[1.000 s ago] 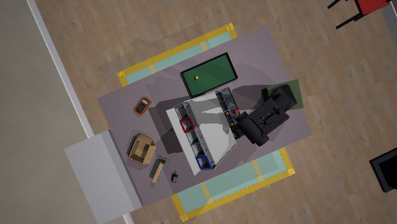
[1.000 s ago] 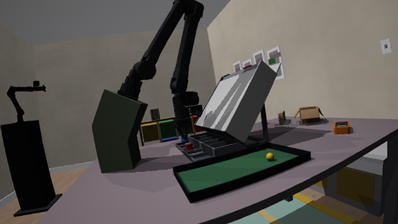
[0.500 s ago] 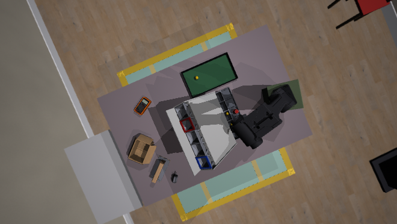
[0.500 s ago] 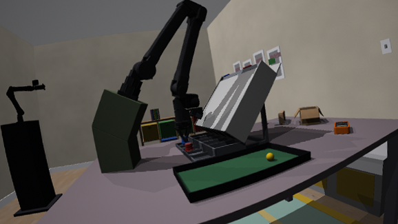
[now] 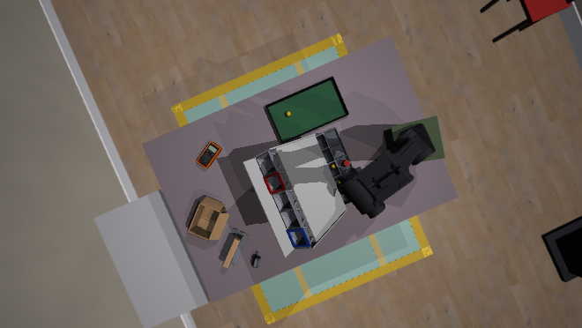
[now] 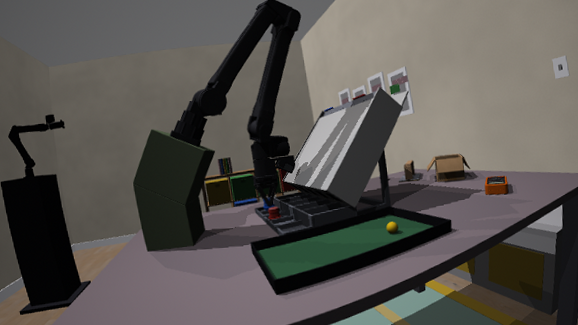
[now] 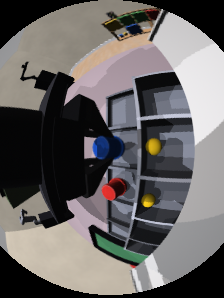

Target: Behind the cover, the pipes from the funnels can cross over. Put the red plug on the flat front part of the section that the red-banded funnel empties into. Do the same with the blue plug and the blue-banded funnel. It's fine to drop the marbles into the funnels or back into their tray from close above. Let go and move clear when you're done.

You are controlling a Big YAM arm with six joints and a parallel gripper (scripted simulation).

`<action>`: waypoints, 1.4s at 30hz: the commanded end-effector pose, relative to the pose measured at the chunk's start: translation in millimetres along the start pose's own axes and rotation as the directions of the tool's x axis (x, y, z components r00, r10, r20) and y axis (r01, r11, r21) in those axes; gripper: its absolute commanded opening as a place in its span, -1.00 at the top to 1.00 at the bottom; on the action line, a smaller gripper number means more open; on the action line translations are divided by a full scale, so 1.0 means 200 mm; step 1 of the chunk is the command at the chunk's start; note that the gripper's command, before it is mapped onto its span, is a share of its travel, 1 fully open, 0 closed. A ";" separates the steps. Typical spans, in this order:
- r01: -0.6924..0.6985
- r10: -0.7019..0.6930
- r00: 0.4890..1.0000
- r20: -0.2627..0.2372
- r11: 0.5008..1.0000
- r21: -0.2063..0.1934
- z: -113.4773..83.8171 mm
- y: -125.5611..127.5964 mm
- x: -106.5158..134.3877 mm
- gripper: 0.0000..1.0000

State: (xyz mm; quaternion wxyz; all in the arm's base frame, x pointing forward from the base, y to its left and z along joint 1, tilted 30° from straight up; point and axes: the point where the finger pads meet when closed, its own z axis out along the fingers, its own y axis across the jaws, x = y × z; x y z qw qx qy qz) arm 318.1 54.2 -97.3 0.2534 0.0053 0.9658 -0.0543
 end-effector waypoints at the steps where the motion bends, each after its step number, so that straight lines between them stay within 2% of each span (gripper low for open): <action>1: -0.002 0.002 1.000 0.000 1.000 0.003 0.02 -0.01 0.00 1.00; 22: -0.002 0.002 1.000 0.001 1.000 0.003 0.03 -0.01 -0.01 1.00; 42: 0.000 0.000 1.000 0.001 1.000 0.003 0.10 -0.02 0.00 1.00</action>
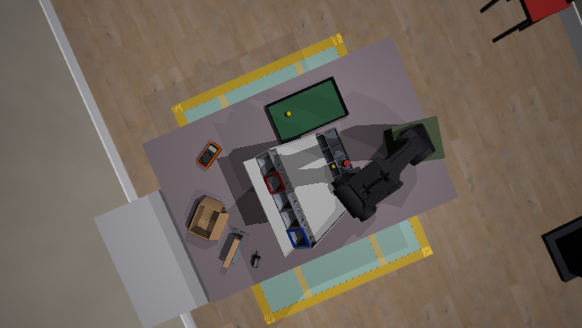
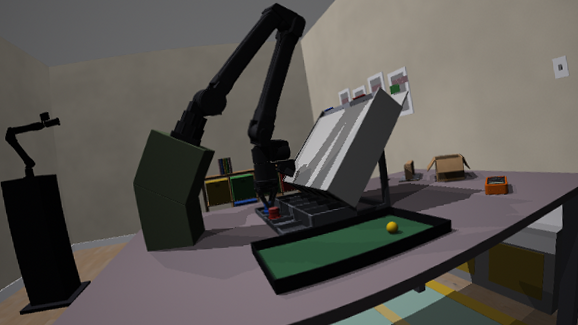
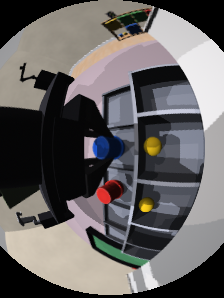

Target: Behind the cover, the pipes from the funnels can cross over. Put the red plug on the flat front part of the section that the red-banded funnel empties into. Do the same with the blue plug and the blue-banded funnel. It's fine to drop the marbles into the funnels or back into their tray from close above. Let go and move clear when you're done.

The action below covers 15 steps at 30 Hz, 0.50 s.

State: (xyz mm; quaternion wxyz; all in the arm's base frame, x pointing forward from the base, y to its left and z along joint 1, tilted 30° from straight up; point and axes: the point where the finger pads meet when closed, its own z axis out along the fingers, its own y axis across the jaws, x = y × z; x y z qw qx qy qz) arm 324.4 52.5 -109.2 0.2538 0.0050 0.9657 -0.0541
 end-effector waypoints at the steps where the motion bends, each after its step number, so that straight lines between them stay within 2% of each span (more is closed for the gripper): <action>1: -0.001 0.001 1.000 0.000 1.000 0.004 0.04 -0.01 0.00 1.00; 15: -0.003 0.003 1.000 0.000 1.000 0.003 0.05 -0.01 0.00 1.00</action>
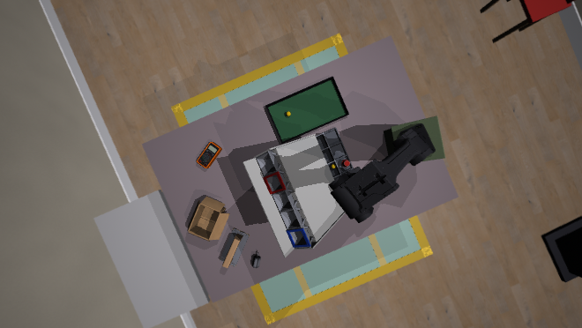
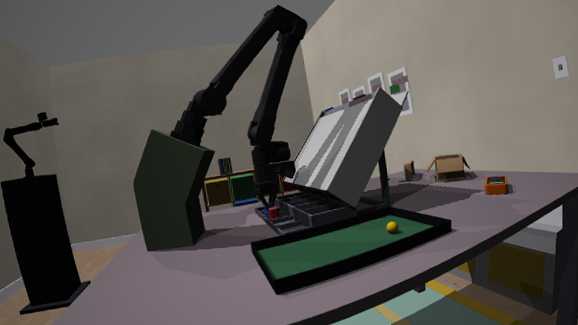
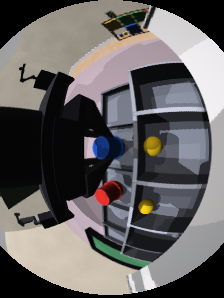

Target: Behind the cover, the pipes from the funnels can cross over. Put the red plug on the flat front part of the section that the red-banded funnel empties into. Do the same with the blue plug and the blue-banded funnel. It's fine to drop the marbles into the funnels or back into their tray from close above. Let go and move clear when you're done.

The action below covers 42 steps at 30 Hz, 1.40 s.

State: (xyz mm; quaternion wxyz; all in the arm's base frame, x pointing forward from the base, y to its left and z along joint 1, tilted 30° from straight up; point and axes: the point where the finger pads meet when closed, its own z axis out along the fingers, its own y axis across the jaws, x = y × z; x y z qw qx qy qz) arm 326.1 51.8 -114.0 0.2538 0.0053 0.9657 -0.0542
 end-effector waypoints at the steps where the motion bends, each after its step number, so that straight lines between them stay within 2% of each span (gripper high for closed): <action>1: -0.003 0.003 1.000 0.000 1.000 0.003 0.03 -0.01 0.00 1.00; 25: -0.003 0.003 1.000 0.000 1.000 0.003 0.03 -0.01 0.00 1.00; 26: -0.003 0.003 1.000 0.000 1.000 0.003 0.03 -0.01 0.00 -0.18; 42: -0.003 0.003 1.000 0.000 1.000 0.003 0.03 -0.01 0.00 -0.18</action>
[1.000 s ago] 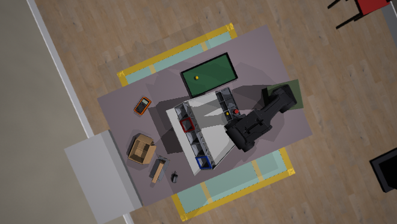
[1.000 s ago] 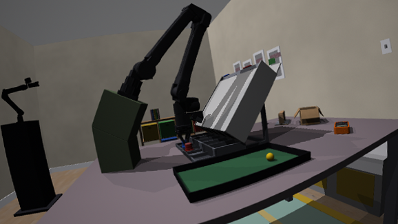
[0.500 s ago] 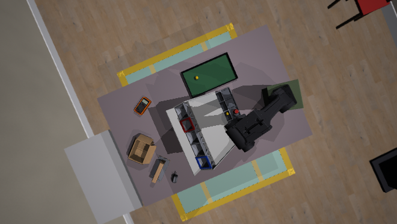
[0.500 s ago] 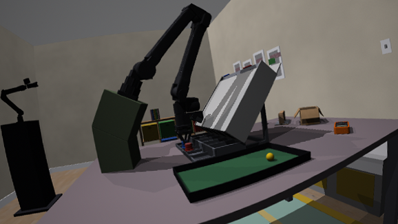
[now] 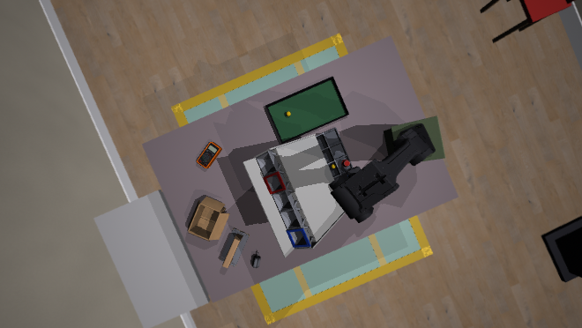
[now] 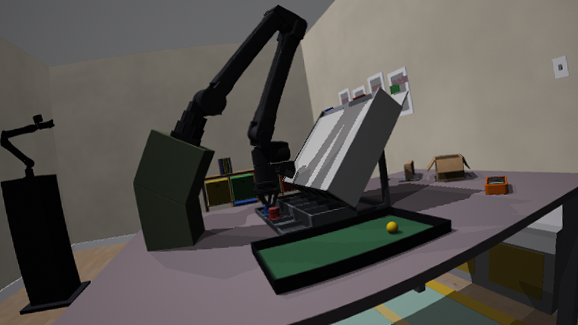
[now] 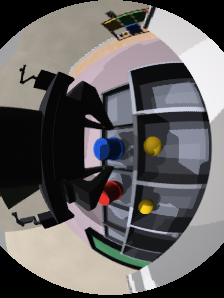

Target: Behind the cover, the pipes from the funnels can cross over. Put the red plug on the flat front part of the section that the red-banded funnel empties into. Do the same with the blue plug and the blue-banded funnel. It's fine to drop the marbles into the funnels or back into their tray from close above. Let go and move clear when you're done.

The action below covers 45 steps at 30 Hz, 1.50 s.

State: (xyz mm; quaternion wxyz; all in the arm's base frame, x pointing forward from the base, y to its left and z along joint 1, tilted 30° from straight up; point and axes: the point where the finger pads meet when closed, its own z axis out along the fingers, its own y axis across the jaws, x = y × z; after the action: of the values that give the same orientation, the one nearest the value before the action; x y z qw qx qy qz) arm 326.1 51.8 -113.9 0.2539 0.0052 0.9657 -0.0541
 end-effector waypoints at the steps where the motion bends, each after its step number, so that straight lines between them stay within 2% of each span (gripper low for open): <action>1: -0.003 0.003 1.000 0.000 1.000 0.003 0.03 -0.01 0.00 -0.18; 30: -0.003 0.003 1.000 -0.001 1.000 0.003 0.02 -0.01 0.00 -0.18; 34: 0.003 -0.003 1.000 -0.022 1.000 0.006 0.00 -0.02 0.04 -0.18; 36: 0.001 -0.001 1.000 -0.010 1.000 0.001 -0.03 -0.01 0.03 -0.18; 45: 0.005 -0.005 1.000 -0.014 1.000 -0.001 -0.07 0.00 0.05 -0.18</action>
State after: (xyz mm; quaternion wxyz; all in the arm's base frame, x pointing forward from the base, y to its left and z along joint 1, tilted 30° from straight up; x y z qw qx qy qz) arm 323.9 52.2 -109.7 0.2547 0.0052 0.9655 -0.0537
